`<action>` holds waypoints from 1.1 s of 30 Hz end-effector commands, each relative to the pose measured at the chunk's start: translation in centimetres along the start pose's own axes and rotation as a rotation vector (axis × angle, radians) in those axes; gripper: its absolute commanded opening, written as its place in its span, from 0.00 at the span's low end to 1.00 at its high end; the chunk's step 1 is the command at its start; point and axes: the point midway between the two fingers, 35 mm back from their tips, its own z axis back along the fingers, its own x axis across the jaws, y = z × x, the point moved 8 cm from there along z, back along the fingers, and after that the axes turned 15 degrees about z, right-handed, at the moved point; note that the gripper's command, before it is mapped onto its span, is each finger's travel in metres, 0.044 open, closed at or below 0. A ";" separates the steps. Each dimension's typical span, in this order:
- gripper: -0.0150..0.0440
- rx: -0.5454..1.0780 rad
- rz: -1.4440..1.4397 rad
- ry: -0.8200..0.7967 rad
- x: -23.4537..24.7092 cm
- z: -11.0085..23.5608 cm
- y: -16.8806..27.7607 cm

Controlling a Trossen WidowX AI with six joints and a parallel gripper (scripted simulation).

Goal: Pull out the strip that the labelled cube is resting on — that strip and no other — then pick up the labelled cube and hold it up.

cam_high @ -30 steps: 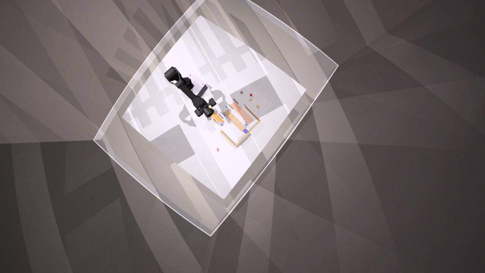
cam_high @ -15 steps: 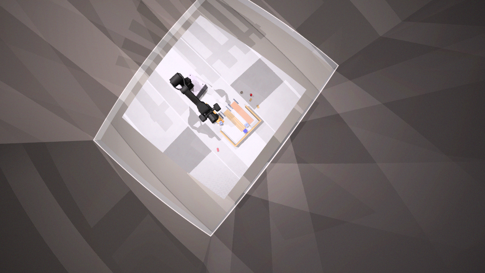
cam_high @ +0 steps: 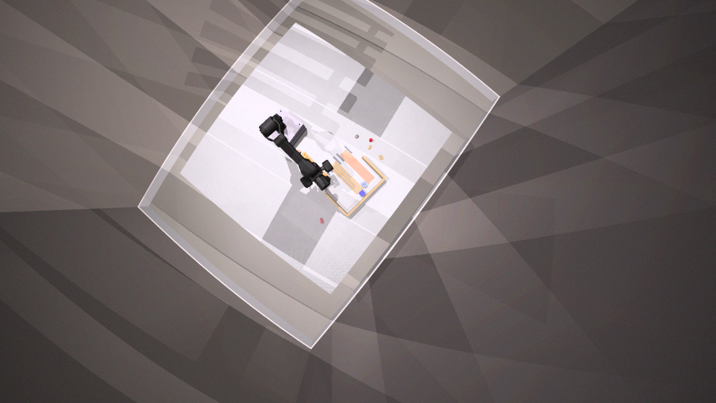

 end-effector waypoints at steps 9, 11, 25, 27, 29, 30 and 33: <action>1.00 -0.001 -0.005 0.001 -0.5 0.5 -4.5; 0.91 -0.001 -0.005 0.001 -0.5 0.4 -4.5; 0.68 -0.001 -0.005 0.001 -0.5 -1.9 -4.6; 0.68 -0.001 -0.005 0.001 -0.5 -2.2 -4.6; 0.68 -0.001 -0.005 0.001 -0.5 -2.5 -4.6; 0.68 -0.001 -0.005 0.001 -0.5 -2.7 -4.6; 0.68 -0.001 -0.005 0.001 -0.5 -3.2 -4.6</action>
